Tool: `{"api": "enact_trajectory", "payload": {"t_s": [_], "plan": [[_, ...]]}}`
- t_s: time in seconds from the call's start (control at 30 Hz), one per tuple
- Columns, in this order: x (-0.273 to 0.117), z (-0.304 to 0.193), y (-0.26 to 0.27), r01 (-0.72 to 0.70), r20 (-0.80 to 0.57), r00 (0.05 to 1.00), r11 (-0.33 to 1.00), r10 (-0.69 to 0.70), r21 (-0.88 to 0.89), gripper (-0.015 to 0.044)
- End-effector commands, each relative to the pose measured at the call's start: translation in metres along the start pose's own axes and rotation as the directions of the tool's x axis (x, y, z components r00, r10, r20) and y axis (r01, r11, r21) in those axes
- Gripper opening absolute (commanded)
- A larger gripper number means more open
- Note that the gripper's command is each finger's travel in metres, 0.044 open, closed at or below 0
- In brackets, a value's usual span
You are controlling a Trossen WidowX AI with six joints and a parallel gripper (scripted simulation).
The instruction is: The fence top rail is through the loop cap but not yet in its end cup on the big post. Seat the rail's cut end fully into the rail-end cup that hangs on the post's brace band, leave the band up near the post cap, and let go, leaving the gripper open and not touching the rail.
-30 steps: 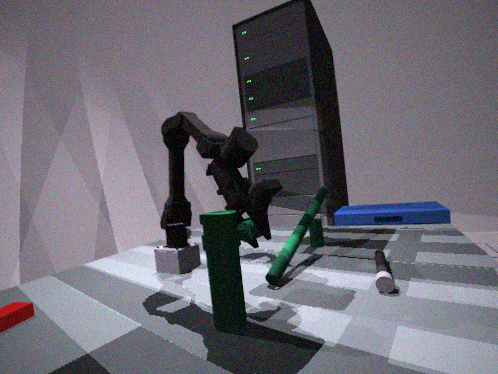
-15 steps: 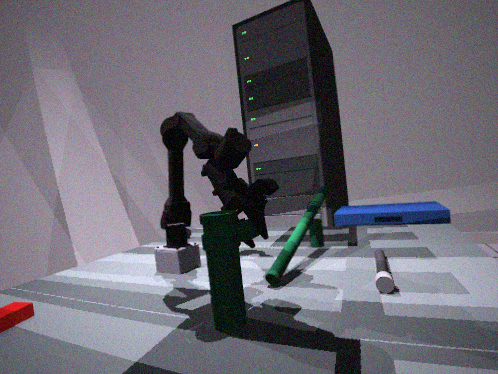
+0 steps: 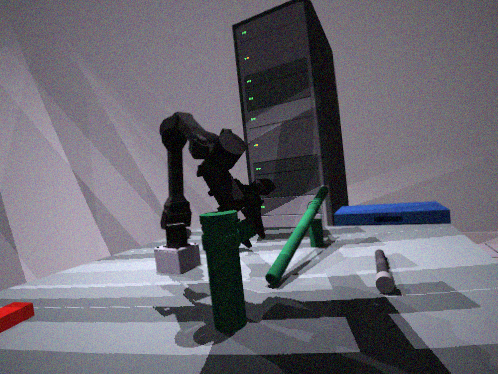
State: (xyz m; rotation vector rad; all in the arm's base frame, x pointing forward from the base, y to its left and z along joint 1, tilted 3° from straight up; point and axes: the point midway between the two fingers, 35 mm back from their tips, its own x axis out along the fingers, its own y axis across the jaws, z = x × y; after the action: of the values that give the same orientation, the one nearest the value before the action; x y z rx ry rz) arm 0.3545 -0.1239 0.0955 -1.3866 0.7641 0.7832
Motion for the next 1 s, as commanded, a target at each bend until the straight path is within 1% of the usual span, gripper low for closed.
{"api": "enact_trajectory", "payload": {"t_s": [0.0,0.4,0.8,0.97], "plan": [[-0.001,-0.0009,0.0027,0.0,0.01,1.0,1.0,0.0,-0.019,0.0],[0.0006,-0.0008,-0.0002,0.0,-0.007,1.0,1.0,0.0,0.012,0.0],[-0.0002,0.0,-0.0003,0.002,-0.002,1.0,1.0,-0.002,0.001,0.0],[-0.0002,0.0,-0.0003,0.002,-0.002,1.0,1.0,-0.002,0.001,0.0131]]}}
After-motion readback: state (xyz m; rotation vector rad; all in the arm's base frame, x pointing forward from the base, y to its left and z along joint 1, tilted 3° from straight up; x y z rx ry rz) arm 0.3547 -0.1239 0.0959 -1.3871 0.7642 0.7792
